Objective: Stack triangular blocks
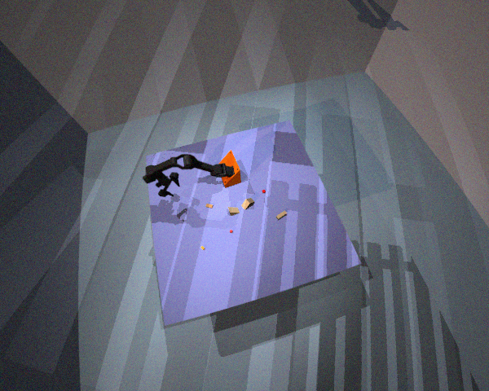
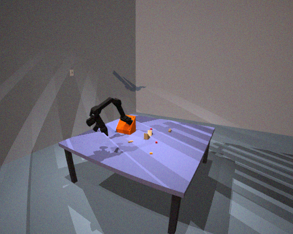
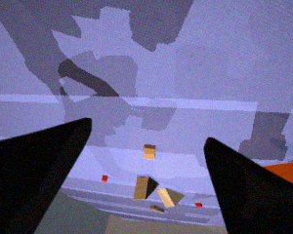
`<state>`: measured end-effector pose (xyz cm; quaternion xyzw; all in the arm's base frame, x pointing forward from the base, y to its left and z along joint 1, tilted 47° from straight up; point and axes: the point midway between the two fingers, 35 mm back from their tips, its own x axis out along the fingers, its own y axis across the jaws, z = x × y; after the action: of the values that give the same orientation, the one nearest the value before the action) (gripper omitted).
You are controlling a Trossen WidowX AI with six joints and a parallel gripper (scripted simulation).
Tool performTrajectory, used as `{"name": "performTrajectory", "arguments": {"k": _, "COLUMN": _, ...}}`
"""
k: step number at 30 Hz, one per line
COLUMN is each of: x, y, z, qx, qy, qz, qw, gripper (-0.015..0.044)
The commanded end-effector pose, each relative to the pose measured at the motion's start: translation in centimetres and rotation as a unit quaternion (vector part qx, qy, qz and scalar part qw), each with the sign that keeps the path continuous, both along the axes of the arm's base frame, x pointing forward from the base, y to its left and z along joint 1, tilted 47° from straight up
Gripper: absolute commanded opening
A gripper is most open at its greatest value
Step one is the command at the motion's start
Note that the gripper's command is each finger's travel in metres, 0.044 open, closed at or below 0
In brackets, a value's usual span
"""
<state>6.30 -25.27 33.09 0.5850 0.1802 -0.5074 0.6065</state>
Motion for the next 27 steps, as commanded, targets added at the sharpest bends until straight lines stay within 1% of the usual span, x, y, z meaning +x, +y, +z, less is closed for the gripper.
{"name": "performTrajectory", "arguments": {"k": 1, "x": 0.1, "y": 0.0, "z": -0.1, "qx": 0.000, "qy": 0.001, "qz": 0.004, "qw": 1.000, "gripper": 0.0426}}
{"name": "performTrajectory", "arguments": {"k": 2, "x": 0.3, "y": 0.0, "z": -0.2, "qx": -0.001, "qy": 0.006, "qz": 0.014, "qw": 1.000, "gripper": 0.0440}}
{"name": "performTrajectory", "arguments": {"k": 4, "x": 1.4, "y": 0.0, "z": -0.9, "qx": -0.006, "qy": 0.023, "qz": 0.057, "qw": 0.998, "gripper": 0.0440}}
{"name": "performTrajectory", "arguments": {"k": 7, "x": 4.1, "y": 0.0, "z": -2.8, "qx": -0.020, "qy": 0.065, "qz": 0.170, "qw": 0.983, "gripper": 0.0440}}
{"name": "performTrajectory", "arguments": {"k": 10, "x": 7.1, "y": 0.3, "z": -5.2, "qx": -0.037, "qy": 0.109, "qz": 0.300, "qw": 0.947, "gripper": 0.0440}}
{"name": "performTrajectory", "arguments": {"k": 12, "x": 9.3, "y": 0.9, "z": -7.0, "qx": -0.052, "qy": 0.138, "qz": 0.393, "qw": 0.908, "gripper": 0.0440}}
{"name": "performTrajectory", "arguments": {"k": 16, "x": 13.6, "y": 3.1, "z": -10.7, "qx": -0.083, "qy": 0.184, "qz": 0.571, "qw": 0.796, "gripper": 0.0440}}
{"name": "performTrajectory", "arguments": {"k": 21, "x": 17.0, "y": 6.1, "z": -14.2, "qx": -0.113, "qy": 0.213, "qz": 0.718, "qw": 0.653, "gripper": 0.0440}}
{"name": "performTrajectory", "arguments": {"k": 24, "x": 18.8, "y": 8.4, "z": -16.3, "qx": -0.131, "qy": 0.223, "qz": 0.793, "qw": 0.552, "gripper": 0.0440}}
{"name": "performTrajectory", "arguments": {"k": 27, "x": 20.2, "y": 10.9, "z": -18.4, "qx": -0.147, "qy": 0.227, "qz": 0.856, "qw": 0.440, "gripper": 0.0440}}
